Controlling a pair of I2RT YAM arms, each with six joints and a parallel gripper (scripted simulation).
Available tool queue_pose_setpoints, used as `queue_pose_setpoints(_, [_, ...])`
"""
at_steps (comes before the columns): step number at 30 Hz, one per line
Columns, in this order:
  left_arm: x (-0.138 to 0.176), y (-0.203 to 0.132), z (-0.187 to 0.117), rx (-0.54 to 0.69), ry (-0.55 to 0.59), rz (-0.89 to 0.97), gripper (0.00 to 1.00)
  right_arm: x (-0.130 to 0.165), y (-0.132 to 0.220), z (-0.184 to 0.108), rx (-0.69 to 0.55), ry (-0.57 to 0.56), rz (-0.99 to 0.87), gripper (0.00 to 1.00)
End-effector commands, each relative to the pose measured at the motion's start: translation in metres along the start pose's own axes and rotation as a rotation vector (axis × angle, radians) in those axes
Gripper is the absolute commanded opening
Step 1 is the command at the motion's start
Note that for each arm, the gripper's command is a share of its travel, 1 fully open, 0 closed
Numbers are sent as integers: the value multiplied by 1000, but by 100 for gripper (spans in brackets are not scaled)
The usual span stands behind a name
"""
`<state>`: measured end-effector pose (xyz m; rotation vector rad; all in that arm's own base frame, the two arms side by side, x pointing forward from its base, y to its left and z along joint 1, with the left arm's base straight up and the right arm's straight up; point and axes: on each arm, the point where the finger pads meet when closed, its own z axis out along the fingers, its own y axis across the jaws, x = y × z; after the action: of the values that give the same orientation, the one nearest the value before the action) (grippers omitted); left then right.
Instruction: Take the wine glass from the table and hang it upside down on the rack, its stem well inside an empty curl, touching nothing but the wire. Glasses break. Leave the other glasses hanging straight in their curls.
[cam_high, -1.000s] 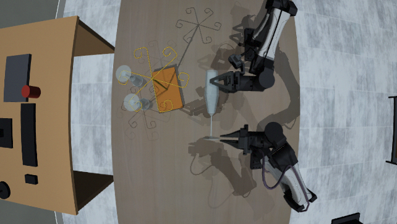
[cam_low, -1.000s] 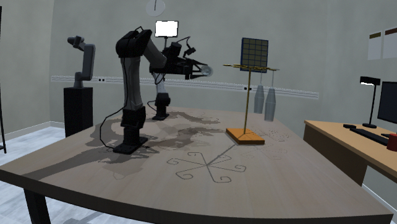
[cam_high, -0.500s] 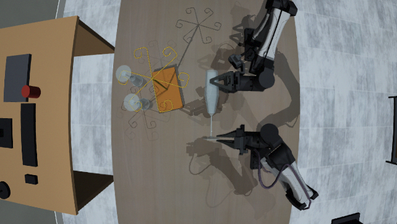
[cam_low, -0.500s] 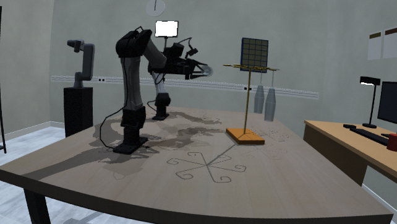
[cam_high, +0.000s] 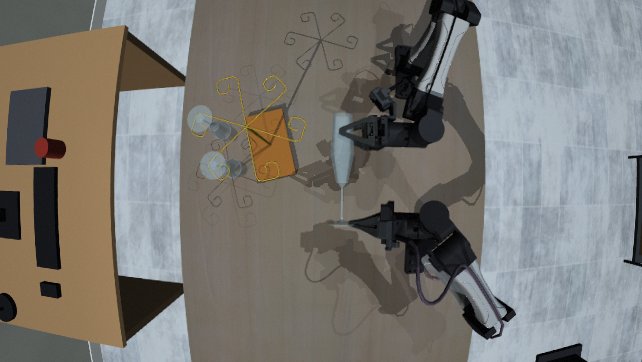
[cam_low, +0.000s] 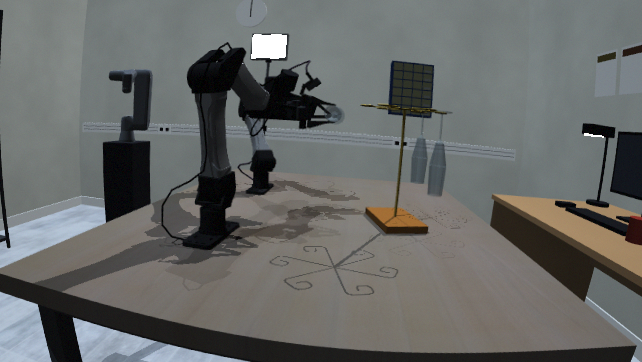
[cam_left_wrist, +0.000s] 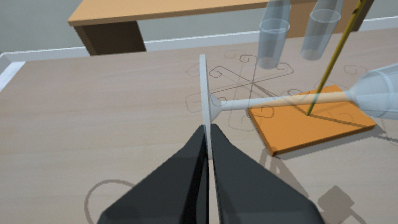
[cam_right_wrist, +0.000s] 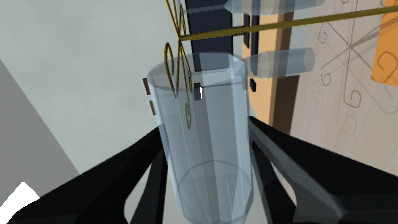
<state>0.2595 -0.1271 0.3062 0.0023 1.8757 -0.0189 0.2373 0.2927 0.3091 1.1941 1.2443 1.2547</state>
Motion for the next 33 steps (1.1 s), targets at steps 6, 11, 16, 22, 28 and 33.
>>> queue_pose_setpoints(6, [-16, -1, -3, 8, -34, -37, 0, -2, 9, 1, -21, 0, 69, 0])
queue_pose_setpoints(11, [-16, -1, -3, 8, -34, -46, 0, -2, 9, 1, -21, 0, 67, 62])
queue_pose_setpoints(16, [-16, -1, -3, 8, -34, -44, 0, -2, 9, 1, -21, 0, 67, 62])
queue_pose_setpoints(22, [-16, -1, -3, 8, -34, -42, 0, -2, 9, 1, -21, 0, 67, 62])
queue_pose_setpoints(28, [-16, -1, -3, 8, -34, -41, 0, -8, 13, -11, -24, -11, 79, 62])
queue_pose_setpoints(33, [-16, 0, -3, 2, -36, -41, 0, -5, 24, -12, -30, 1, 108, 62])
